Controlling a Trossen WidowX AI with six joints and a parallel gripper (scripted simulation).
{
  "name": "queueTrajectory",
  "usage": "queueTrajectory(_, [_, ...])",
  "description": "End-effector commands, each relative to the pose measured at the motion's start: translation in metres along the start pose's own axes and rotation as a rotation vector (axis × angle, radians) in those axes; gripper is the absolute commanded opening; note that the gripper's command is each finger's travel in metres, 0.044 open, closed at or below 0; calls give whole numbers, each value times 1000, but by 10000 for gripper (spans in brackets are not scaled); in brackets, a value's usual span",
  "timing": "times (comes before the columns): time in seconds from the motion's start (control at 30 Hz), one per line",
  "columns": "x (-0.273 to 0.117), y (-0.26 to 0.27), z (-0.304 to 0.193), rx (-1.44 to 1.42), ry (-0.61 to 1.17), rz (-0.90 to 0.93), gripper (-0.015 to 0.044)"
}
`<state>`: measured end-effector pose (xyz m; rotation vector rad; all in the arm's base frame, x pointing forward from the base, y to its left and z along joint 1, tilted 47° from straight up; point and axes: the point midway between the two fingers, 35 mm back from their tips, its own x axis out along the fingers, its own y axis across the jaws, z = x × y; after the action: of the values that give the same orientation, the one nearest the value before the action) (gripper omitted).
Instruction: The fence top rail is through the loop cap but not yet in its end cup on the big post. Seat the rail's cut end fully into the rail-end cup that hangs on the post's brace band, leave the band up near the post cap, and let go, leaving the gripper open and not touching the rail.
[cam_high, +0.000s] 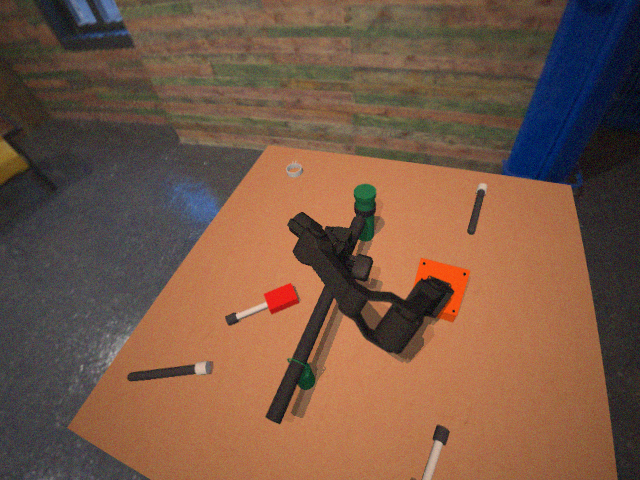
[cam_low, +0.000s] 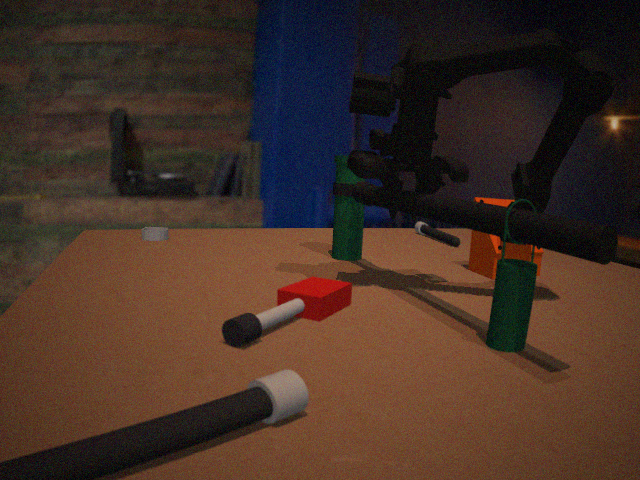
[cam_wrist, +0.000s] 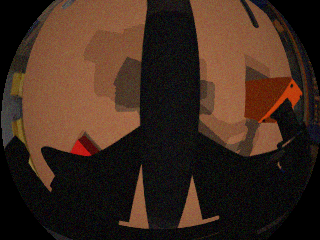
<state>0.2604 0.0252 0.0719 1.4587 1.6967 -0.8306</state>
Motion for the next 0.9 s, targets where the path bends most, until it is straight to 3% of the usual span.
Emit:
queueTrajectory(0.0, [-2,0,4,1,-11,3,0])
queueTrajectory(0.87, [-4,0,6,2,-14,3,0])
